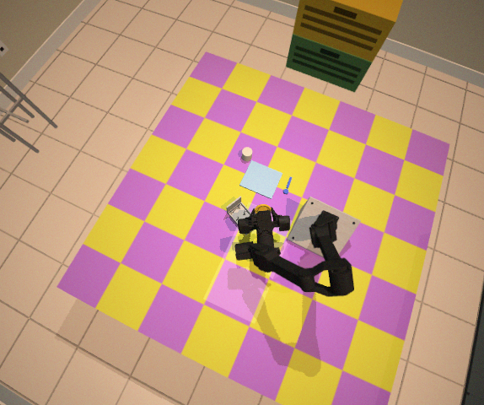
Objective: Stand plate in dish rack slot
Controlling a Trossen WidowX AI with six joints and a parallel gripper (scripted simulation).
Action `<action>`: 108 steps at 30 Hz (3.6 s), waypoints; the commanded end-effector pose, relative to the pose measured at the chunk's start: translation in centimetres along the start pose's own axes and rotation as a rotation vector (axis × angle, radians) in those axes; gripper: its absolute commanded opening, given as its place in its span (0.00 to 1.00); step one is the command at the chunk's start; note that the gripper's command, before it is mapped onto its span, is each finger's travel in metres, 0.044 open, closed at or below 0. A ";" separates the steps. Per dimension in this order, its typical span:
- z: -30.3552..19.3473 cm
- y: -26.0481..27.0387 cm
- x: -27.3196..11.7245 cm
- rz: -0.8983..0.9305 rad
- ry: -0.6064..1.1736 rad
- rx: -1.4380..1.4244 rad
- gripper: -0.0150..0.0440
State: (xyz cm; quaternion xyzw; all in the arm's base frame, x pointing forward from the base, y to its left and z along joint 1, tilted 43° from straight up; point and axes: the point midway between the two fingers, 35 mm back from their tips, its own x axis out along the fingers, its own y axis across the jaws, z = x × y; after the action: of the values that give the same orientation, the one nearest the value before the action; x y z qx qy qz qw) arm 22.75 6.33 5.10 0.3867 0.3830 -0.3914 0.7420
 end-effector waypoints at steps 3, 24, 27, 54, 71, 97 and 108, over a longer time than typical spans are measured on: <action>-0.4 0.3 -0.1 0.082 -0.078 -0.033 0.25; -2.5 1.7 -2.8 0.459 -0.324 -0.098 0.25; -2.7 1.7 -3.4 0.516 -0.352 -0.096 0.25; -4.7 2.7 -3.0 0.638 -0.401 -0.082 0.25; -4.5 3.9 -1.2 0.649 -0.395 -0.068 0.25; -5.6 4.0 0.1 0.653 -0.386 -0.063 0.25; -5.6 4.1 0.0 0.656 -0.385 -0.058 0.74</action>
State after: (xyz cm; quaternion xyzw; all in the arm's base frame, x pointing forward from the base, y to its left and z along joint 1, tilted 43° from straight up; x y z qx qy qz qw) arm 24.83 12.84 3.90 0.3872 0.1035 -0.1875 0.8968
